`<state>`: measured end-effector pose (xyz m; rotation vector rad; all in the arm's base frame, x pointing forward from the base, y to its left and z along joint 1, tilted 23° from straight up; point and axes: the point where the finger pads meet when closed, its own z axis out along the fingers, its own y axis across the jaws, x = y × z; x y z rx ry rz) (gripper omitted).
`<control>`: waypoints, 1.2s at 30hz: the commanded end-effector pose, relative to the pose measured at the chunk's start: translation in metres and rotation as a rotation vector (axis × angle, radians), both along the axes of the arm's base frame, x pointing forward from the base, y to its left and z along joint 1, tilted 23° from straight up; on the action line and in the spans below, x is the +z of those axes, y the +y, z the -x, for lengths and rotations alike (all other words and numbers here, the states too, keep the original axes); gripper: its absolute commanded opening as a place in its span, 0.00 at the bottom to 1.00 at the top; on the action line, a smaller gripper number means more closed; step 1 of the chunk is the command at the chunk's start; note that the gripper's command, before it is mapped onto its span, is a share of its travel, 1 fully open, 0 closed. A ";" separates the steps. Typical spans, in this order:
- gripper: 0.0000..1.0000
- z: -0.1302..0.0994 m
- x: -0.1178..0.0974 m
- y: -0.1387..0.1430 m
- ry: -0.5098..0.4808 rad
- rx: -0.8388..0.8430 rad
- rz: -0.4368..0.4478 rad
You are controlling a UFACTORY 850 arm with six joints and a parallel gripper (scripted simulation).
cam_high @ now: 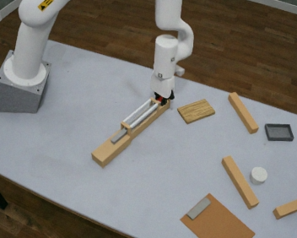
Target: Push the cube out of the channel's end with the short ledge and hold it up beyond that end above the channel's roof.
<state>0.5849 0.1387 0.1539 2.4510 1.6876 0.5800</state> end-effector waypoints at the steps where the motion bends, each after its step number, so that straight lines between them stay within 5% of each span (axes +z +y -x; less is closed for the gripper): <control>1: 0.00 0.000 0.001 0.000 -0.003 0.000 -0.002; 17: 0.00 0.003 0.009 -0.001 -0.003 0.000 -0.002; 36: 0.00 0.029 0.074 -0.010 -0.003 0.000 -0.002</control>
